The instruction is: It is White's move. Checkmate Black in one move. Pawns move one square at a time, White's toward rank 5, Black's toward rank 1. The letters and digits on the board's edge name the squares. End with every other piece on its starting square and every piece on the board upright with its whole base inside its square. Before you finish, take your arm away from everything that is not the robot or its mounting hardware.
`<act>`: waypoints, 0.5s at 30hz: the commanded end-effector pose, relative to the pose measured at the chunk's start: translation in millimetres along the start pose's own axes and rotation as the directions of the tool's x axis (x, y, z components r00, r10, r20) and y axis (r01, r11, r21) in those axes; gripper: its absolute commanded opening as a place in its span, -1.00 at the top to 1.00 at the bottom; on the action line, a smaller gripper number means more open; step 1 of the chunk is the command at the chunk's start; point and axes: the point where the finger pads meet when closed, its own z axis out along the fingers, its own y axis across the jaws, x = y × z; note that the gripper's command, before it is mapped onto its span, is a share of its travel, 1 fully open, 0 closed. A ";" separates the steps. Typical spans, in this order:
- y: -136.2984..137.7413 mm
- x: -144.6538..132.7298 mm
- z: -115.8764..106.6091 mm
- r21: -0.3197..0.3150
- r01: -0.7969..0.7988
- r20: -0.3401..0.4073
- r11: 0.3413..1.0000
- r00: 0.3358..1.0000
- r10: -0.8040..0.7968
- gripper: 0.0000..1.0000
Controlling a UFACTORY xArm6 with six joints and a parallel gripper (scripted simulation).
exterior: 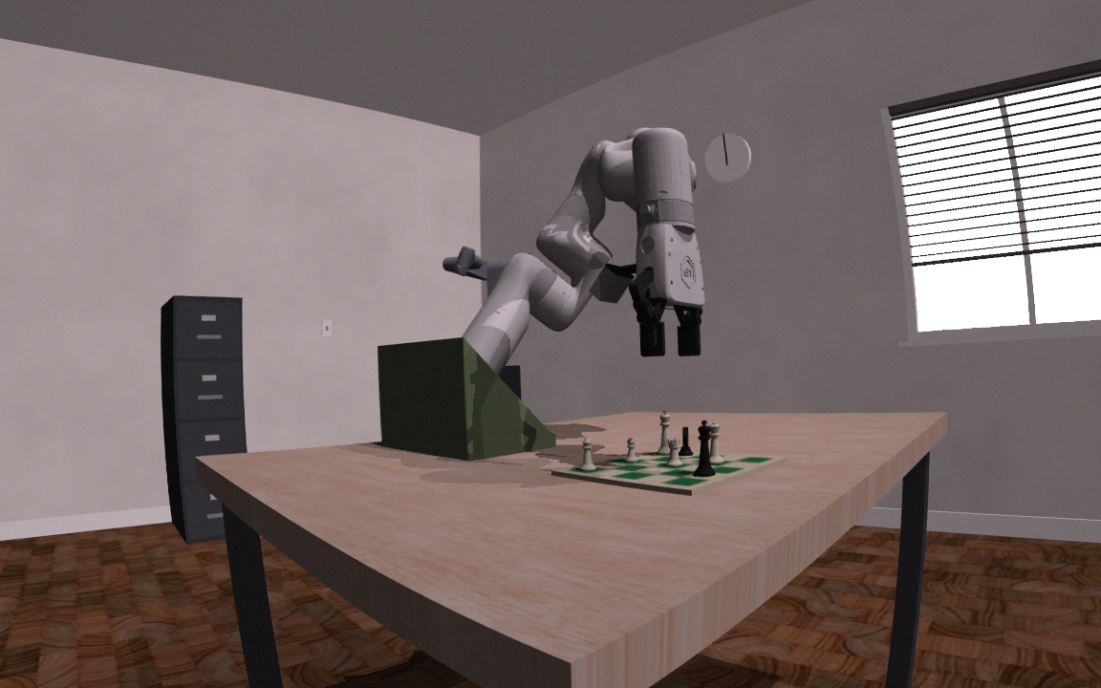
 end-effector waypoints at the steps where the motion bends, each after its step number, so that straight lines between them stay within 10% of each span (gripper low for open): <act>1: 0.0 -1.4 7.5 -0.002 0.276 0.012 0.961 0.961 -0.276 -1.00; 9: 0.3 -1.2 21.5 0.002 0.580 0.002 0.815 0.815 -0.580 -1.00; 15: 0.3 -0.7 31.7 0.002 0.857 0.001 0.516 0.516 -0.857 -1.00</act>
